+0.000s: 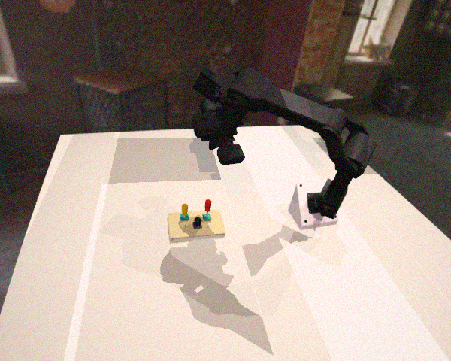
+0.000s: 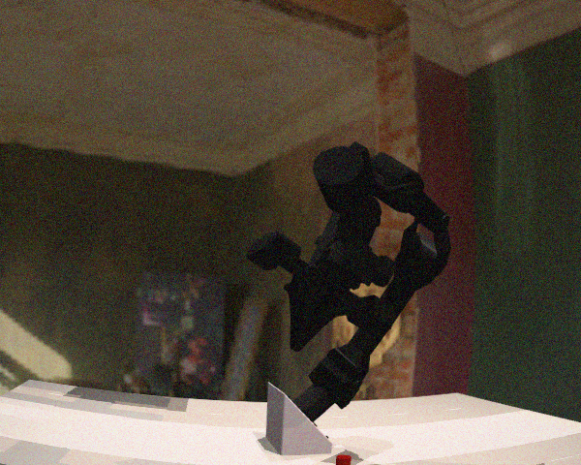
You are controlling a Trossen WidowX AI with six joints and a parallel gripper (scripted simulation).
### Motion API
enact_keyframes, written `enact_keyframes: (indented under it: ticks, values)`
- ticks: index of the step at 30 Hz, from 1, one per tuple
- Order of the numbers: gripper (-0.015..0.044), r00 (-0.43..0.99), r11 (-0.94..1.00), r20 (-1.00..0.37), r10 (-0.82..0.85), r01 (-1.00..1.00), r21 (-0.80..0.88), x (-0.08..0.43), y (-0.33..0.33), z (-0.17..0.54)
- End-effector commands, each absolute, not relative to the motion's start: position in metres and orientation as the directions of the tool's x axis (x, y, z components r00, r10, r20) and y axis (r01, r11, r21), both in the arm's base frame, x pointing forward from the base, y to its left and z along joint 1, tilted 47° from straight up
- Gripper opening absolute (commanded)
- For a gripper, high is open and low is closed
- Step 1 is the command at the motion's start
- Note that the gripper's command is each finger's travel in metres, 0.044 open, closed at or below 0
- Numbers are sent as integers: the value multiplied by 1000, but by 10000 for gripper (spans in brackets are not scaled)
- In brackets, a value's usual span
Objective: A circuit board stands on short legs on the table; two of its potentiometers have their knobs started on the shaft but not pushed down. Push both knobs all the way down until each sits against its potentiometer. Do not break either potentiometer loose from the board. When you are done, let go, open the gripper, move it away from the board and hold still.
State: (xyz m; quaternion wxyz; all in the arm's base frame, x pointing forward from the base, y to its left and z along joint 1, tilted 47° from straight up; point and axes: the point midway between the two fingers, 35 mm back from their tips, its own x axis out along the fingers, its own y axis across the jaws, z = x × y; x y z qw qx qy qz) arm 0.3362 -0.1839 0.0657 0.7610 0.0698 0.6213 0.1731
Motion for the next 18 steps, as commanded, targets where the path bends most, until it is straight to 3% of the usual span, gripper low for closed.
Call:
enact_keyframes:
  ticks: [1,18]
  values:
    - [0,140,878,-891,432,-290,380,342,-165,61]
    - [0,-16,538,-699,715,-625,565,350,-86,44]
